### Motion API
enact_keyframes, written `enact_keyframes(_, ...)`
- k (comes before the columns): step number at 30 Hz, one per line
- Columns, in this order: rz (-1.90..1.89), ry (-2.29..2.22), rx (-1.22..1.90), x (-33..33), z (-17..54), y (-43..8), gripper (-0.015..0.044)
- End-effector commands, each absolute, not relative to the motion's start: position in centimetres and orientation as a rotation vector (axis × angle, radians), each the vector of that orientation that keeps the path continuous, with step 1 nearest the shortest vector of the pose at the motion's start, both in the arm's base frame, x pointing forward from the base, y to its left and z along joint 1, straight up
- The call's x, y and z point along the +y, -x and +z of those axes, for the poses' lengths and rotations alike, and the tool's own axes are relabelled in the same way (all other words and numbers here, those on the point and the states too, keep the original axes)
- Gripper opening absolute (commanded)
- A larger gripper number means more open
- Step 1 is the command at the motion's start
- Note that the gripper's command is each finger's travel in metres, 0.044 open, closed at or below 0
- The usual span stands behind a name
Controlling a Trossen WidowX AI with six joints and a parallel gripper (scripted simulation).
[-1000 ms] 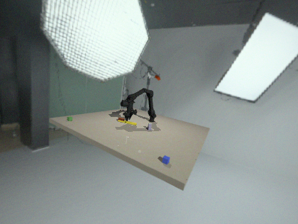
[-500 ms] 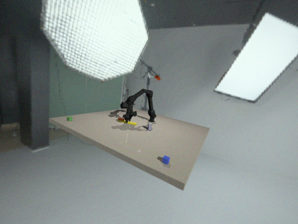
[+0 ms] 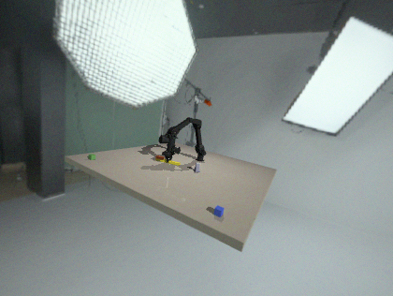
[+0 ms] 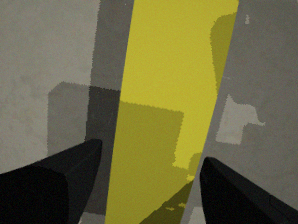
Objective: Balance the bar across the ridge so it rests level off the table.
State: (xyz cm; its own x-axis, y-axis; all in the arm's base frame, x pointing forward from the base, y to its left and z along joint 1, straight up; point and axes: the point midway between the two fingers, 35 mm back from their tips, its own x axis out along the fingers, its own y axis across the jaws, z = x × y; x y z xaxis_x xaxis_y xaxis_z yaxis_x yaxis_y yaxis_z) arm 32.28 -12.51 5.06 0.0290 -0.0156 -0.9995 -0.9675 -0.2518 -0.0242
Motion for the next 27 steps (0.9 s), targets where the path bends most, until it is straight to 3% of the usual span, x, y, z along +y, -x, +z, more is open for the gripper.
enact_keyframes(1, 1.364, 1.421, 1.073, -12.5, 5.1, -32.3, 0.0151)
enact_keyframes(7, 1.364, 1.421, 1.073, -12.5, 5.1, -32.3, 0.0111)
enact_keyframes(12, 1.364, 1.421, 1.072, -12.6, 5.9, -32.4, 0.0)
enact_keyframes(27, 1.365, 1.422, 1.069, -12.7, 9.8, -32.7, 0.0)
